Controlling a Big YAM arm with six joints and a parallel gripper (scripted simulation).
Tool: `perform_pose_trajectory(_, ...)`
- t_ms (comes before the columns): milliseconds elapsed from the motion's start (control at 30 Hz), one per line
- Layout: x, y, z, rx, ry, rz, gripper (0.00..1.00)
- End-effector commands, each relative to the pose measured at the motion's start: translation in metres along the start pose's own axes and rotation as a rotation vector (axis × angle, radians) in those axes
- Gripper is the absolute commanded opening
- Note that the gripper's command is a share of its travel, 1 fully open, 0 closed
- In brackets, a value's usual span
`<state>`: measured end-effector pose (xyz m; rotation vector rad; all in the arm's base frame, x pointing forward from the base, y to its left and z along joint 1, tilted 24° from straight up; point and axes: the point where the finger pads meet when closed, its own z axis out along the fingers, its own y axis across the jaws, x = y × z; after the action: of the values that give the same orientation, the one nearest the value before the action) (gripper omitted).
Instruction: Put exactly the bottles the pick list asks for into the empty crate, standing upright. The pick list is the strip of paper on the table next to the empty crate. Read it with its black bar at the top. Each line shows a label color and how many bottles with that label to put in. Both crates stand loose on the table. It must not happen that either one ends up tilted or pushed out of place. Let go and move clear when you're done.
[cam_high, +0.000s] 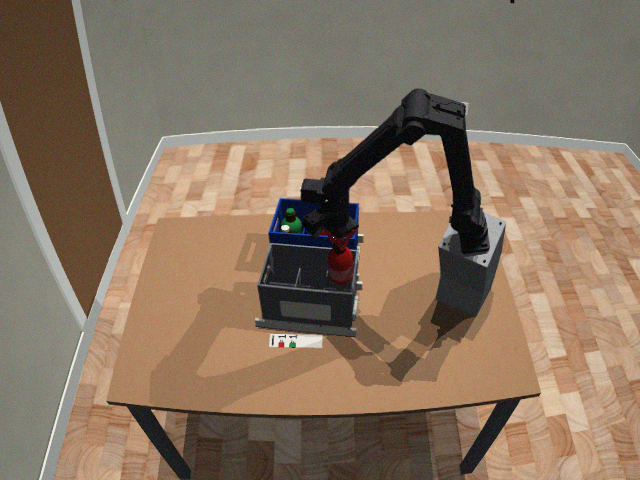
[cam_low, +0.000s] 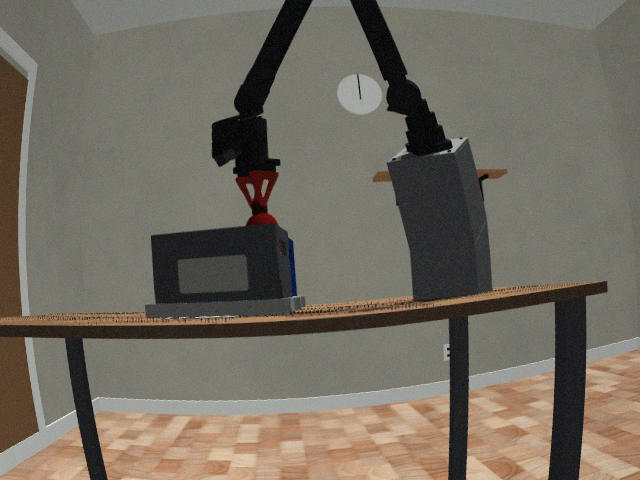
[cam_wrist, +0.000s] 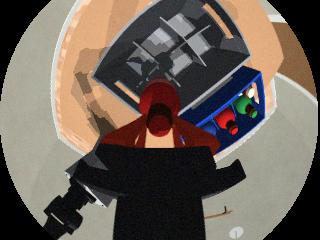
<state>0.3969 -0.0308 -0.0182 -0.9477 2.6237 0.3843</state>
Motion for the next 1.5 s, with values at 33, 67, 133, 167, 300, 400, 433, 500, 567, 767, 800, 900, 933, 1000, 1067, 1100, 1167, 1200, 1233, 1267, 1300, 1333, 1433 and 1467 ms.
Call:
perform_pose_trajectory(33, -0.016, -0.013, -0.008, 0.044, -0.028, -0.010, 0.00)
perform_pose_trajectory(67, -0.014, -0.012, -0.003, 0.035, -0.021, -0.006, 0.00)
perform_pose_trajectory(133, -0.012, -0.011, 0.001, 0.030, -0.018, -0.003, 0.00)
perform_pose_trajectory(167, -0.012, -0.011, 0.000, 0.034, -0.021, -0.005, 0.00)
perform_pose_trajectory(300, -0.012, -0.011, -0.003, 0.043, -0.027, -0.005, 0.00)
perform_pose_trajectory(400, -0.004, -0.003, 0.012, 0.014, -0.006, 0.003, 0.00)
perform_pose_trajectory(433, -0.002, -0.001, 0.014, 0.010, -0.003, 0.005, 0.00)
perform_pose_trajectory(500, -0.008, -0.005, 0.008, 0.029, -0.017, -0.002, 0.00)
perform_pose_trajectory(567, -0.015, -0.014, 0.005, 0.047, -0.031, -0.007, 0.00)
perform_pose_trajectory(767, -0.015, -0.014, 0.012, 0.044, -0.029, -0.005, 0.00)
perform_pose_trajectory(800, -0.014, -0.016, 0.012, 0.045, -0.029, -0.001, 0.00)
perform_pose_trajectory(900, -0.017, -0.016, 0.009, 0.054, -0.036, -0.007, 0.00)
perform_pose_trajectory(933, -0.014, -0.013, 0.017, 0.040, -0.026, -0.006, 0.00)
perform_pose_trajectory(1000, -0.011, -0.008, 0.027, 0.021, -0.012, -0.006, 0.00)
perform_pose_trajectory(1067, -0.012, -0.009, 0.023, 0.034, -0.021, -0.006, 0.00)
perform_pose_trajectory(1100, -0.012, -0.011, 0.019, 0.044, -0.028, -0.003, 0.00)
perform_pose_trajectory(1167, -0.011, -0.012, 0.022, 0.041, -0.025, 0.001, 0.00)
perform_pose_trajectory(1200, -0.009, -0.010, 0.029, 0.030, -0.017, 0.001, 0.00)
perform_pose_trajectory(1233, -0.008, -0.007, 0.034, 0.020, -0.011, 0.000, 0.00)
perform_pose_trajectory(1267, -0.008, -0.006, 0.035, 0.019, -0.010, -0.002, 0.00)
perform_pose_trajectory(1300, -0.010, -0.006, 0.033, 0.024, -0.015, -0.005, 0.00)
perform_pose_trajectory(1333, -0.011, -0.008, 0.029, 0.035, -0.023, -0.006, 0.00)
perform_pose_trajectory(1433, -0.011, -0.009, 0.027, 0.041, -0.026, -0.003, 0.00)
perform_pose_trajectory(1467, -0.015, -0.017, 0.026, 0.052, -0.035, -0.001, 0.00)
